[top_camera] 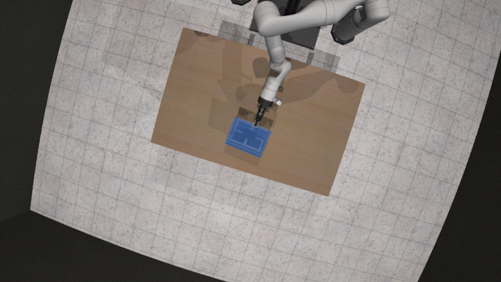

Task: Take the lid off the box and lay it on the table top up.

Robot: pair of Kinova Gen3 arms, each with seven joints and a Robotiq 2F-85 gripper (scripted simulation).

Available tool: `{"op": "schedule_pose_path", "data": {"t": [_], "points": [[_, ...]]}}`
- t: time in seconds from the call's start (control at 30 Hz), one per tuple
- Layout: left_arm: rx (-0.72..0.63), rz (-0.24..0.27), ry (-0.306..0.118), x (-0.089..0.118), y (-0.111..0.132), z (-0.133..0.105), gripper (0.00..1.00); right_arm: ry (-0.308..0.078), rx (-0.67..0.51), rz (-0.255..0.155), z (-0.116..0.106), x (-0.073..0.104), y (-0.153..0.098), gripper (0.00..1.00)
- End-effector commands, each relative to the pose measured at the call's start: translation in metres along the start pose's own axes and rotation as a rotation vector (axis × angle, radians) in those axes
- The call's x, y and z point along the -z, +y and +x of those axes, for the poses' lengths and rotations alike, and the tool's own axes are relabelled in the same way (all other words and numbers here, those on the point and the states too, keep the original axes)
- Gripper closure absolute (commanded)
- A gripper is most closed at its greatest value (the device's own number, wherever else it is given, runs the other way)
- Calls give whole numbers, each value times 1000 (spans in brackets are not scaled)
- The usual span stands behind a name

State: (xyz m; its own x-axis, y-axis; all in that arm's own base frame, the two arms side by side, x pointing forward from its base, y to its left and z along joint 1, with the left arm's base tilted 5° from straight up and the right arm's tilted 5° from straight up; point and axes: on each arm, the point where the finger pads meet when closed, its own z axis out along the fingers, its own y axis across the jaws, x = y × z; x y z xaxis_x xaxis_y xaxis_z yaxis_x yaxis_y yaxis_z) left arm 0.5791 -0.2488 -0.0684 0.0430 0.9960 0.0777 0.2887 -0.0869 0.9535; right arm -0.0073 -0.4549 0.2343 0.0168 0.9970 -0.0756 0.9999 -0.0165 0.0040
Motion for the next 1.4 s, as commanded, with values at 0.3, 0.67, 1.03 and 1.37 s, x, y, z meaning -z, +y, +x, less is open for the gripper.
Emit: {"op": "schedule_pose_path", "data": {"t": [0.3,0.67,1.03,1.37], "points": [[1,-2,0,-1,2,0,769,-2,0,0,0,1,0,2],[1,-2,0,-2,2,0,769,-2,0,0,0,1,0,2],[1,-2,0,1,21,0,769,-2,0,0,0,1,0,2],[1,-2,0,2,26,0,769,-2,0,0,0,1,0,2]]}}
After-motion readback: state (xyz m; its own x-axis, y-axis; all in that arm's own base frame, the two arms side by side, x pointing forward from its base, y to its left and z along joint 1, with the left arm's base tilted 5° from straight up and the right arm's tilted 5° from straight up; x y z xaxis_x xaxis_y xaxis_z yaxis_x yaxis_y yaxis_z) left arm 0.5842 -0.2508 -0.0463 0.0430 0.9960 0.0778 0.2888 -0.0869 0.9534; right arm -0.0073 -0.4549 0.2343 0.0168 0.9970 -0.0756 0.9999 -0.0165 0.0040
